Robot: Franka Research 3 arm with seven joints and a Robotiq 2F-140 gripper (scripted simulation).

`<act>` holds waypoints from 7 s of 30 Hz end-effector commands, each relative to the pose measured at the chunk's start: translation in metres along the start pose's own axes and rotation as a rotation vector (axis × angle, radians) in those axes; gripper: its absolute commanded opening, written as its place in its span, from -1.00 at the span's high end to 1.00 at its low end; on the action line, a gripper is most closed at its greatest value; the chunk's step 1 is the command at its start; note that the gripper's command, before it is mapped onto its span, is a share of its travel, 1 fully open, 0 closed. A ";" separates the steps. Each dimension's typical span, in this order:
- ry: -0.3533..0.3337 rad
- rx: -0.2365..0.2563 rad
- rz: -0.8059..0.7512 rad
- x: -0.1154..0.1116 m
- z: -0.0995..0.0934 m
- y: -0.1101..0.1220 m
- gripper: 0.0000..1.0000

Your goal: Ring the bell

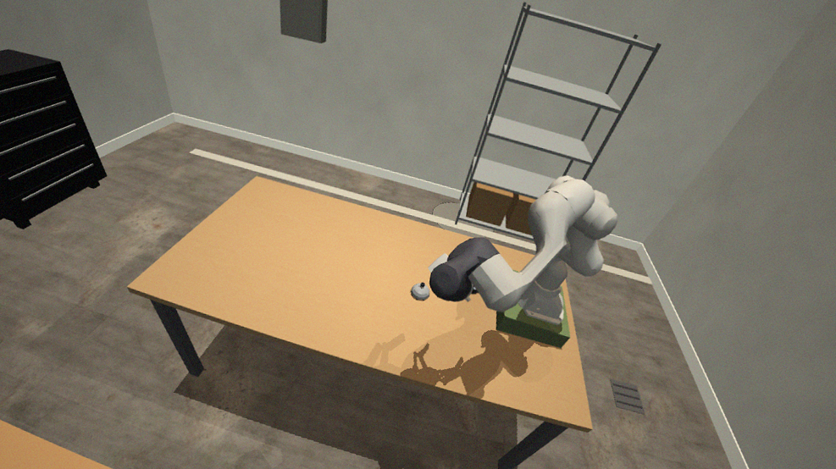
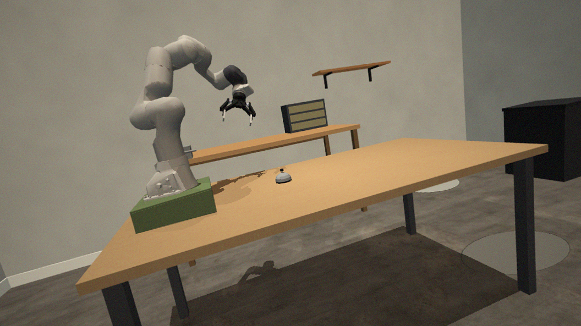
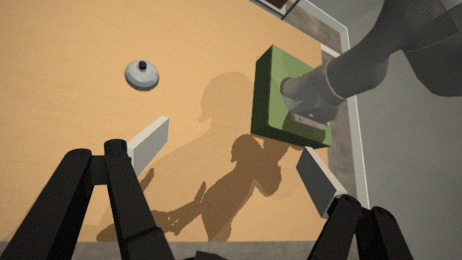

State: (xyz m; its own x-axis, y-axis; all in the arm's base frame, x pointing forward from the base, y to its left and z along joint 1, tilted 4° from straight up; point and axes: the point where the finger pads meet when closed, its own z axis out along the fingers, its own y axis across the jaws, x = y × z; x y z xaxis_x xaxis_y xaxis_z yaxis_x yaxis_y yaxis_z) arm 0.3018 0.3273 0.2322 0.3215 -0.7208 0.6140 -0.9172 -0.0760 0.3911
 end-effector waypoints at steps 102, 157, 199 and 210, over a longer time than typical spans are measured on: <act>-0.822 -0.353 1.644 0.078 0.221 -0.205 -1.00; -0.837 -0.367 1.686 0.083 0.227 -0.207 1.00; -0.837 -0.367 1.686 0.083 0.227 -0.207 1.00; -0.837 -0.367 1.686 0.083 0.227 -0.207 1.00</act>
State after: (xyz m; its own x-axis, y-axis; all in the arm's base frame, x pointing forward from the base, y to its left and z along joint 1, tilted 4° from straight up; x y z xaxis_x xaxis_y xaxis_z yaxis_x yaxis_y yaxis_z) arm 0.4645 0.1273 0.0461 -0.9980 0.0042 0.0638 0.0043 1.0000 0.0016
